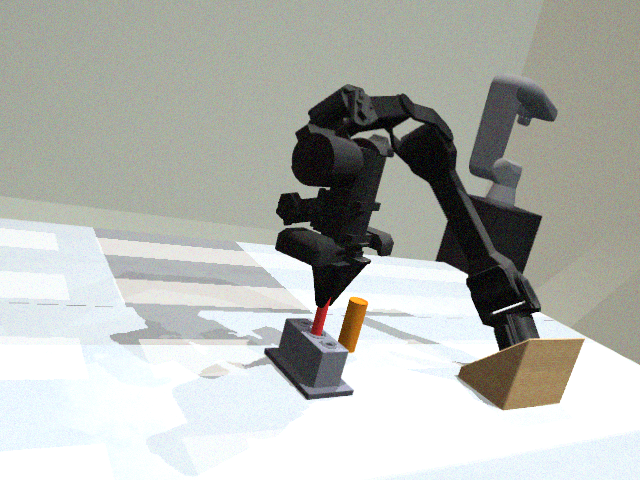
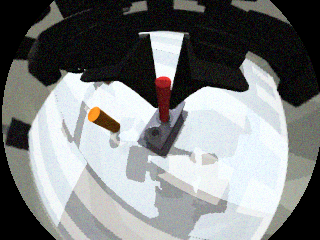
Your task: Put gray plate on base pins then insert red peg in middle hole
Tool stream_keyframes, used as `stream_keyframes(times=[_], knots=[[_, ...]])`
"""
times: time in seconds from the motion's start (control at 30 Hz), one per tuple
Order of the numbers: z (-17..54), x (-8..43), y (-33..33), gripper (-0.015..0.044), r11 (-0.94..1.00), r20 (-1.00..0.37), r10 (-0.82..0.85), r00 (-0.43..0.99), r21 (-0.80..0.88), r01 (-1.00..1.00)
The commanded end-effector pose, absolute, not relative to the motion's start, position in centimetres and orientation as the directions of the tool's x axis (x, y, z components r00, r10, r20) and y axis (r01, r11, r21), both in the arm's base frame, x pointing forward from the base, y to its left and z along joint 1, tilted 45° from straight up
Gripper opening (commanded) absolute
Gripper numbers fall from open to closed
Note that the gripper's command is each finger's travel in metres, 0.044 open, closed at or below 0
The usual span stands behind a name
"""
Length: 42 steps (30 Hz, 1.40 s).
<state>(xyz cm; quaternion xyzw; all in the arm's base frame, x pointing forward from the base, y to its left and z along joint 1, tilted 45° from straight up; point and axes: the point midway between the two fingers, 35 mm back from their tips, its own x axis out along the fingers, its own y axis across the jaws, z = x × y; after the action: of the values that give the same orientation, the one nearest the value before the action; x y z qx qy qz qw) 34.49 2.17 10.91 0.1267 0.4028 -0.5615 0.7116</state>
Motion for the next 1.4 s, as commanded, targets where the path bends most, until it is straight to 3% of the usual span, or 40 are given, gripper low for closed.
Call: stream_keyframes(times=[0.0,0.87,1.07,1.37], knots=[[10.96,34.49,2.23,0.0,0.338,-0.716,-0.697,0.045,-0.272,0.901],[10.82,34.52,2.09,0.0,0.335,-0.716,-0.697,0.045,-0.27,0.903],[10.82,34.52,2.09,0.015,0.335,-0.716,-0.697,0.045,-0.27,0.903],[10.82,34.52,2.09,0.015,0.335,-0.716,-0.697,0.045,-0.27,0.903]])
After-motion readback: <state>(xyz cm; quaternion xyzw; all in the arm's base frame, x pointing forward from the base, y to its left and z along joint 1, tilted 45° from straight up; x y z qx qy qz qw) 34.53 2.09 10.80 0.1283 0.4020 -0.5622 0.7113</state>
